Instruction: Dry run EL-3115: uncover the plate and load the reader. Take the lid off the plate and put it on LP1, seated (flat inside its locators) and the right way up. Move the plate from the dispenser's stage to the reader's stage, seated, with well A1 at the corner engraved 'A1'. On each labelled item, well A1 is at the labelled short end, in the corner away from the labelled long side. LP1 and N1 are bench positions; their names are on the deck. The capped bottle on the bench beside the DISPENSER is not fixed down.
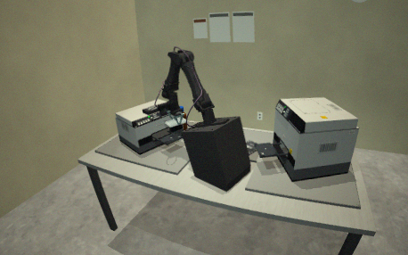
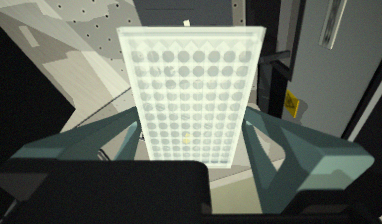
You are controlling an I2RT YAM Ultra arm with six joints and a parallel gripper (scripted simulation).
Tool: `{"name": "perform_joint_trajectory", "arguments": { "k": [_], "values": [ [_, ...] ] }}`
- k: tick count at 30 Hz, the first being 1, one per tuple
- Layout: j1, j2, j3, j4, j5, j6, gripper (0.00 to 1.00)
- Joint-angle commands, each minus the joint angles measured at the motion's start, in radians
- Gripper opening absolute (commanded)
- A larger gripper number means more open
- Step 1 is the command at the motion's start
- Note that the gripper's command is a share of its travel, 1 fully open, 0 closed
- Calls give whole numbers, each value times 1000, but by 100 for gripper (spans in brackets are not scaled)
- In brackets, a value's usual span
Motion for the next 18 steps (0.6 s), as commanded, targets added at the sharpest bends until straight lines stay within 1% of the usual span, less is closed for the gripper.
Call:
{"name": "perform_joint_trajectory", "arguments": {
  "k": [1,7,9,12,17,18],
  "values": [
    [-33,4,-7,9,-15,25,86],
    [-79,17,-4,10,-20,50,86],
    [-81,2,14,-5,-19,70,86],
    [-89,1,9,-2,-20,75,86],
    [-126,29,-10,8,-24,97,86],
    [-134,21,-11,7,-25,101,86]
  ]
}}
